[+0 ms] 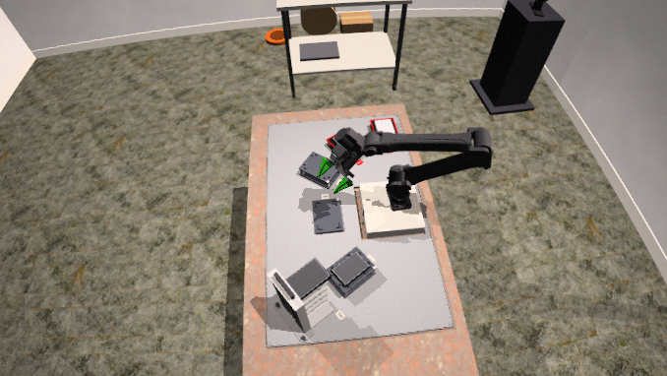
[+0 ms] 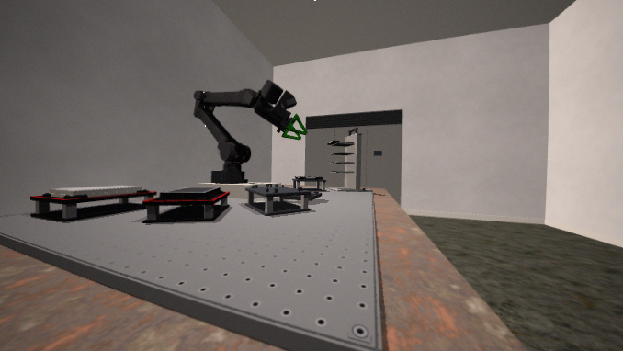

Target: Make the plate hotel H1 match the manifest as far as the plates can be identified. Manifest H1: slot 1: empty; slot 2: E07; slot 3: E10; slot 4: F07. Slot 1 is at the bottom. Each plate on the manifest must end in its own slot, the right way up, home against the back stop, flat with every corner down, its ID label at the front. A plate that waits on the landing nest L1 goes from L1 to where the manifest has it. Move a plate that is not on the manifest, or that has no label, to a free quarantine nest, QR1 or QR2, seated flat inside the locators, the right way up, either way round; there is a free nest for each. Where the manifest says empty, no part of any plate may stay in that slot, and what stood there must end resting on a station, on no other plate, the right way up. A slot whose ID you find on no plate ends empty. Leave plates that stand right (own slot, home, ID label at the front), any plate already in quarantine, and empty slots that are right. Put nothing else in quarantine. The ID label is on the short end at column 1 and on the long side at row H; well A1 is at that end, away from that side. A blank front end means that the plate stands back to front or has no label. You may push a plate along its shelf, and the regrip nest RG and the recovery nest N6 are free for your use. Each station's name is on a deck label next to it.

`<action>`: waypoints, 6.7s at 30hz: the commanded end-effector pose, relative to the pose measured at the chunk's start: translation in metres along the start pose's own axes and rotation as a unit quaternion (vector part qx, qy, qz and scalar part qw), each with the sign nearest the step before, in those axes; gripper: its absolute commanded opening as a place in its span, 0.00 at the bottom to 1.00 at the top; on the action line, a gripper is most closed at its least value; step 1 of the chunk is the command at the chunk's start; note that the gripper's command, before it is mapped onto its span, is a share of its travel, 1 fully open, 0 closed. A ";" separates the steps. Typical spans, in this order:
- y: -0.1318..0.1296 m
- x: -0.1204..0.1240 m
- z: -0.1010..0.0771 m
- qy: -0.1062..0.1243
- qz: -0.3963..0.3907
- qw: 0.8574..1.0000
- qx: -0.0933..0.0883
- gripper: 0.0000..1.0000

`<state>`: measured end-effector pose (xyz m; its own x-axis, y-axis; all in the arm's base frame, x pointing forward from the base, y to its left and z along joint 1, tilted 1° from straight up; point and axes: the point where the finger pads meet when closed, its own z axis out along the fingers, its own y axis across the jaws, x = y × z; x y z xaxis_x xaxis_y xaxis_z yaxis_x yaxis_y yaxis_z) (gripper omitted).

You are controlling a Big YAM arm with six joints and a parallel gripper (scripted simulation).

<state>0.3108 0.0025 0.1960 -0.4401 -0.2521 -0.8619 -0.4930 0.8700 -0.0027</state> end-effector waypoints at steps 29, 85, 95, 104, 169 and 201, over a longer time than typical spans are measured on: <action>0.081 -0.043 0.047 -0.018 0.010 1.000 -0.006 1.00; 0.244 -0.101 0.067 -0.048 0.030 0.998 -0.017 1.00; 0.276 -0.101 0.069 -0.045 0.034 0.998 -0.019 1.00; 0.268 -0.043 0.088 -0.016 0.022 1.000 -0.009 1.00; 0.273 0.046 0.131 -0.026 0.025 0.999 -0.014 1.00; 0.273 0.079 0.113 -0.024 0.026 0.999 -0.015 1.00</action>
<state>0.2269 0.2594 0.0561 -0.4484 -0.2374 -0.8618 -0.4894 0.8720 0.0144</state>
